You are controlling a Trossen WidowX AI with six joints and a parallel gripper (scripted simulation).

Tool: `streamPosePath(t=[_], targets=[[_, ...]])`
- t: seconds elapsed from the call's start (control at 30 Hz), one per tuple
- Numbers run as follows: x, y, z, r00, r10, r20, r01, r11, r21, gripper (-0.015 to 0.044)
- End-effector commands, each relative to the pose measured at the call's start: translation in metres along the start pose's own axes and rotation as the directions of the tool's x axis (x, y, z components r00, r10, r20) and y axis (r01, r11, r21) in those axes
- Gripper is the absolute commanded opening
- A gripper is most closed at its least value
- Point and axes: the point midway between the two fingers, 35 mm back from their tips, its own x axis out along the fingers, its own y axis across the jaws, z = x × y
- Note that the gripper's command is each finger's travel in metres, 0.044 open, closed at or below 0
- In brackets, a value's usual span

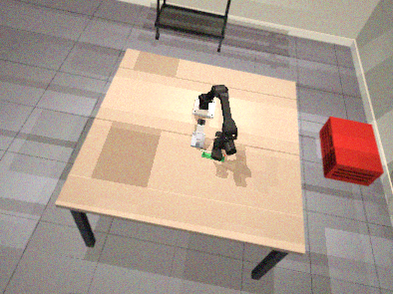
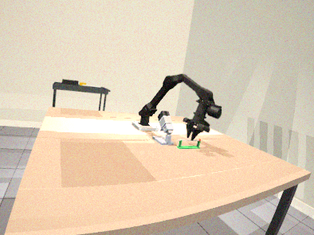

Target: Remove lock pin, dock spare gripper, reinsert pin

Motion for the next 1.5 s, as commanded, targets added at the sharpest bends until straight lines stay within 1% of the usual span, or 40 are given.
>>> streamPosePath(t=[0.0,0.6,0.97,1.17,1.3,1.47], targets=[[0.010,0.003,0.002,1.000,0.013,-0.003,-0.013,1.000,-0.005,0.0180],[0.038,0.005,0.010,1.000,0.014,-0.002,-0.014,1.000,-0.005,0.0180],[0.039,0.005,0.010,1.000,0.014,-0.002,-0.014,1.000,-0.005,0.0180],[0.039,0.005,0.010,1.000,0.014,-0.002,-0.014,1.000,-0.005,0.0023],[0.039,0.005,0.010,1.000,0.014,-0.002,-0.014,1.000,-0.005,0.0000],[0.039,0.004,0.010,1.000,0.014,-0.002,-0.014,1.000,-0.005,0.0000]])
